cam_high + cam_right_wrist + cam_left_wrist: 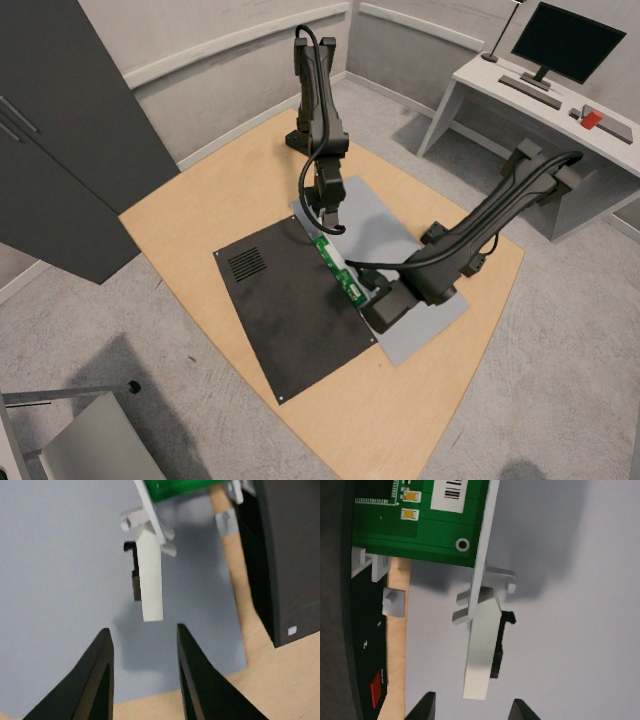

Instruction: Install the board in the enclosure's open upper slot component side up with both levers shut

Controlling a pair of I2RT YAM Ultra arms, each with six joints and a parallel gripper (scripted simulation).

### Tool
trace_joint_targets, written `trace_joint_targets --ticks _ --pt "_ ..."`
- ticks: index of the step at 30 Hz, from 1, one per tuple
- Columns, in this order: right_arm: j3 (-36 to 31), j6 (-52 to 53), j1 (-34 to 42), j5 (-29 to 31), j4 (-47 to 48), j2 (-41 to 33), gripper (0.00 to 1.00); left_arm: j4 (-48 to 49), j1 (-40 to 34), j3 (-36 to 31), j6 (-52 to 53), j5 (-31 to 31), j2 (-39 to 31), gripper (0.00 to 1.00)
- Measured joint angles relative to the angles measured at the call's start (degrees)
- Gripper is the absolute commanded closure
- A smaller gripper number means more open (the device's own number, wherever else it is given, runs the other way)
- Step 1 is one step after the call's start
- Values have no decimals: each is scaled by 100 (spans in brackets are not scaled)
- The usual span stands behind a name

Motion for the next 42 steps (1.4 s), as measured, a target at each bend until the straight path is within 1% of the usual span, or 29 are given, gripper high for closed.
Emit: trace_joint_targets --ticks 5,9,22,32,33,35,36,38,39,41,42 --pt "372 -9 -42 -37 -378 341 68 0 0 0 0 0 0 68" --pt "474 -9 -63 -37 -435 463 68 0 0 0 0 0 0 68" --pt "476 -35 -83 -37 -369 549 68 214 0 -192 31 0 15 68" --pt "280 -37 -85 -37 -129 662 68 505 0 -365 31 0 203 68" --pt "275 -37 -85 -37 -120 671 77 522 0 -372 31 0 212 68" --pt "273 -39 -85 -37 -103 671 77 544 0 -376 31 0 212 68" --pt "273 -39 -85 -37 -92 671 81 557 0 -376 31 0 212 77" --pt "273 -39 -85 -37 -79 671 81 575 0 -376 31 0 212 77" --pt "273 -39 -85 -37 -74 671 85 584 0 -376 31 0 212 81" --pt "273 -42 -85 -46 -72 671 85 590 0 -376 31 0 212 81" --pt "273 -42 -85 -46 -72 671 87 595 0 -376 31 0 212 85"
